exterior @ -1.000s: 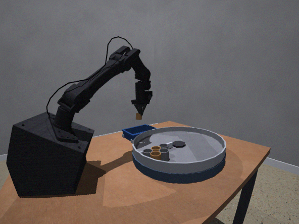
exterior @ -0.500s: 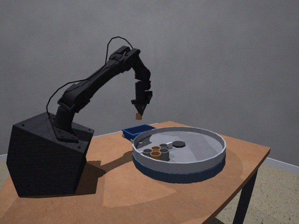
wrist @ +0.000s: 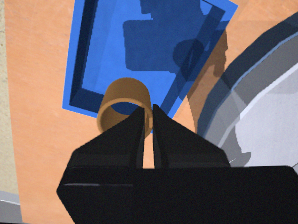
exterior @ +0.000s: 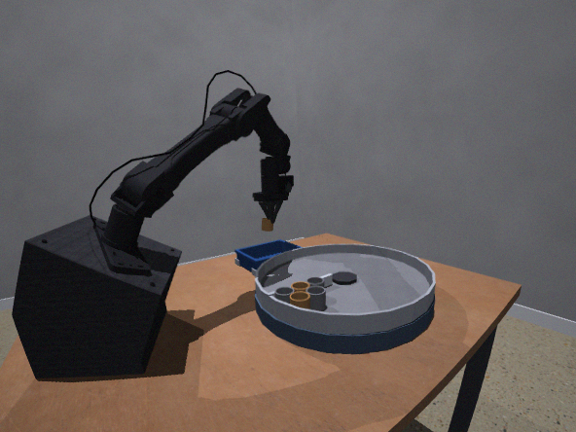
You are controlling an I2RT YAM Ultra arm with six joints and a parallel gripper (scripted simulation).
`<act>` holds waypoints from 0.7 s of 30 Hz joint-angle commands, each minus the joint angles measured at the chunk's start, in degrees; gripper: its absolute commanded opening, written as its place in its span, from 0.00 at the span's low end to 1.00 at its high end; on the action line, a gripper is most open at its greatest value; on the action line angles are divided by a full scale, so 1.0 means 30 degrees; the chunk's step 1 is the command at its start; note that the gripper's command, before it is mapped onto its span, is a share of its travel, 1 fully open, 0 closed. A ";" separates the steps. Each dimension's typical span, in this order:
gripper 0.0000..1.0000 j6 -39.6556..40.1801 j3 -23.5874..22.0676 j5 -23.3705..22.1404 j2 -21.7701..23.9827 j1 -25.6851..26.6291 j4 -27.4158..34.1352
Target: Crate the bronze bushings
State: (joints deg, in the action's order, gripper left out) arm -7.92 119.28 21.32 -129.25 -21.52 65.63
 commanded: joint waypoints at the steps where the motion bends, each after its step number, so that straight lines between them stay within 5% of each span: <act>1: 0.00 0.0148 0.0731 0.0016 0.0546 -0.0320 -0.0037; 21: 0.00 0.0200 0.0470 -0.0012 0.0749 -0.0260 -0.0401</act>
State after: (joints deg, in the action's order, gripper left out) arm -7.86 119.28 21.32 -129.25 -21.52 65.30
